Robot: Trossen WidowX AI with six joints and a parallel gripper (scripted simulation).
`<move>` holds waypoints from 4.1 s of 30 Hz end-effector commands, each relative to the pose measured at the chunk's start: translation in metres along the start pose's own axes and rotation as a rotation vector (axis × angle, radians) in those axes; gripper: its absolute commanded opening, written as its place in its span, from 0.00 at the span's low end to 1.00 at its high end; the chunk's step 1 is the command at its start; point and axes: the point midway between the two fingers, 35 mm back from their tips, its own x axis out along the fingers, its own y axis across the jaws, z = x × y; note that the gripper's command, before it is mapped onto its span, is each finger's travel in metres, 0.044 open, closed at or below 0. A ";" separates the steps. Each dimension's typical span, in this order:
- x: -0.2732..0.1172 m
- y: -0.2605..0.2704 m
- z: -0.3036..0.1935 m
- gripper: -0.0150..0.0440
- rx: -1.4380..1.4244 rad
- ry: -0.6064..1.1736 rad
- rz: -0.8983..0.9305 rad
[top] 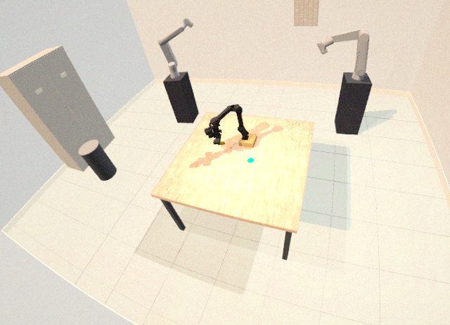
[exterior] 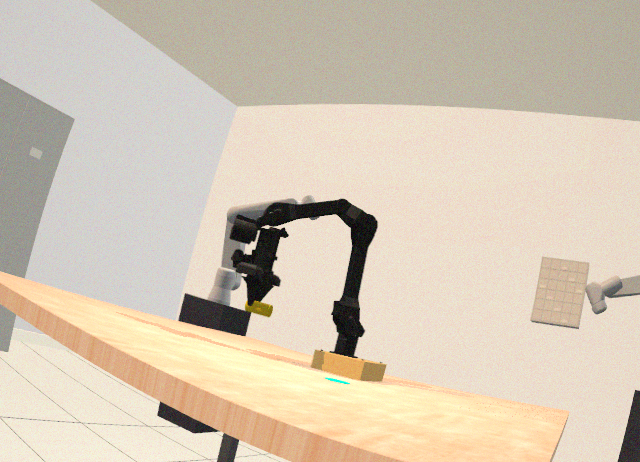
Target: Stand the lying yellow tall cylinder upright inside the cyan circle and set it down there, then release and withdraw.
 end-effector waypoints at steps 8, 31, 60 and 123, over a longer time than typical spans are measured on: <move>-0.004 0.017 -0.012 0.43 -0.153 -0.008 -0.001; -0.008 0.072 -0.062 0.43 -0.682 -0.005 0.006; -0.015 0.120 -0.143 0.43 -1.348 -0.004 0.017; -0.020 0.137 -0.300 0.43 -2.438 -0.017 0.127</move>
